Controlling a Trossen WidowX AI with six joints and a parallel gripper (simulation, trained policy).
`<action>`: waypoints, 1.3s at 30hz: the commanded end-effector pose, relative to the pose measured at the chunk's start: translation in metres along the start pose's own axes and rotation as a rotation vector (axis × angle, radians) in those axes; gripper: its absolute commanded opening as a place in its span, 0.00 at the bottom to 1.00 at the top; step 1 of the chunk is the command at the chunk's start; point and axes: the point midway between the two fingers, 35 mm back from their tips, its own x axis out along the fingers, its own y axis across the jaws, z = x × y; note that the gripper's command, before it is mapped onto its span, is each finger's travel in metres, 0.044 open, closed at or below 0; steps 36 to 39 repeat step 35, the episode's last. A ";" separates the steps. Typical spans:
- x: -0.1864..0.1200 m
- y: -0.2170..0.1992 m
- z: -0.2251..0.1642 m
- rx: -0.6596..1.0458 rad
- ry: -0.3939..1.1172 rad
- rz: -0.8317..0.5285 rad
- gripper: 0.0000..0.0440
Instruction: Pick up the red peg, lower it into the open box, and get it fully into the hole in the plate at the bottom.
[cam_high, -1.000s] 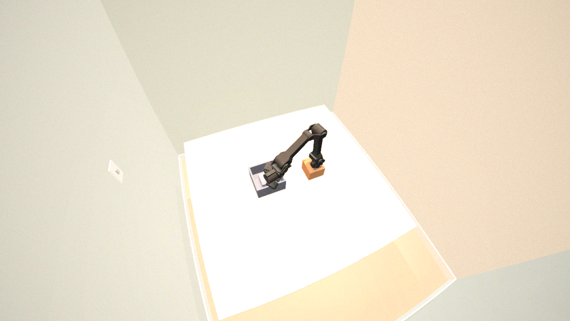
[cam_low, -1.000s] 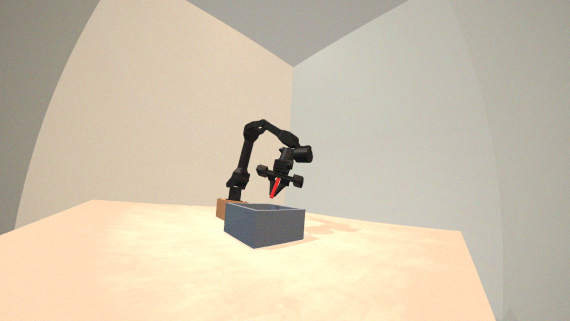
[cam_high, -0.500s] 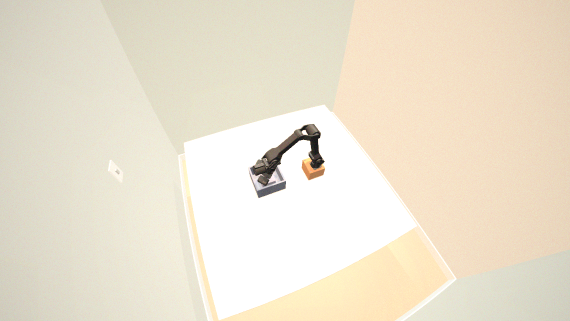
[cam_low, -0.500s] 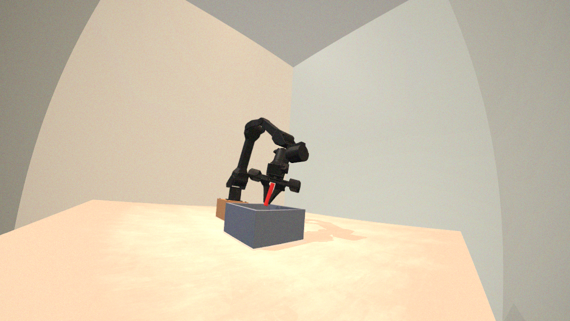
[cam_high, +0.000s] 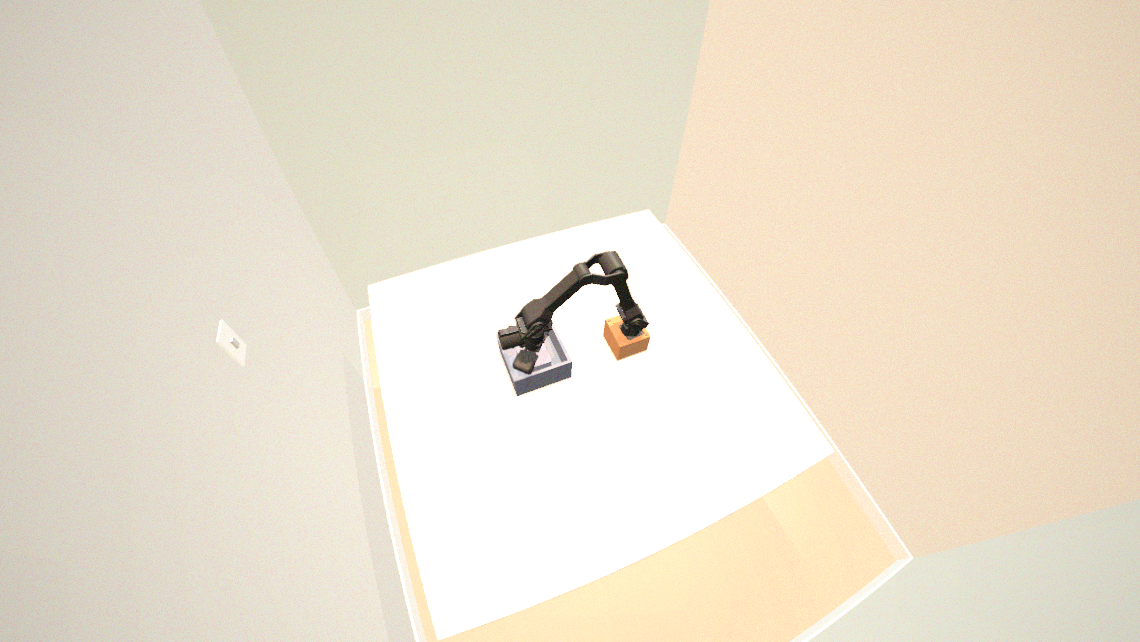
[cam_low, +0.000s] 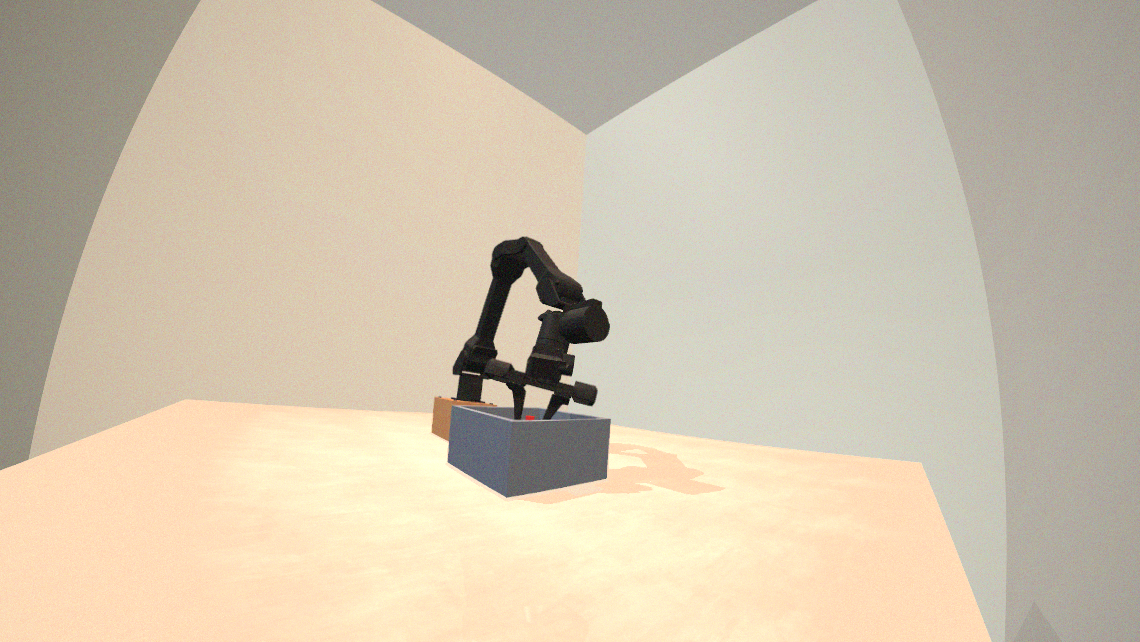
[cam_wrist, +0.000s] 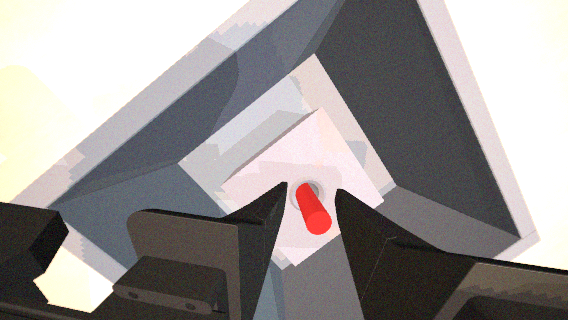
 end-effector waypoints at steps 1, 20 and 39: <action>-0.001 0.004 0.010 -0.009 0.002 0.022 0.46; -0.033 0.061 0.071 -0.006 0.013 0.219 1.00; -0.037 0.067 0.076 -0.008 0.005 0.240 1.00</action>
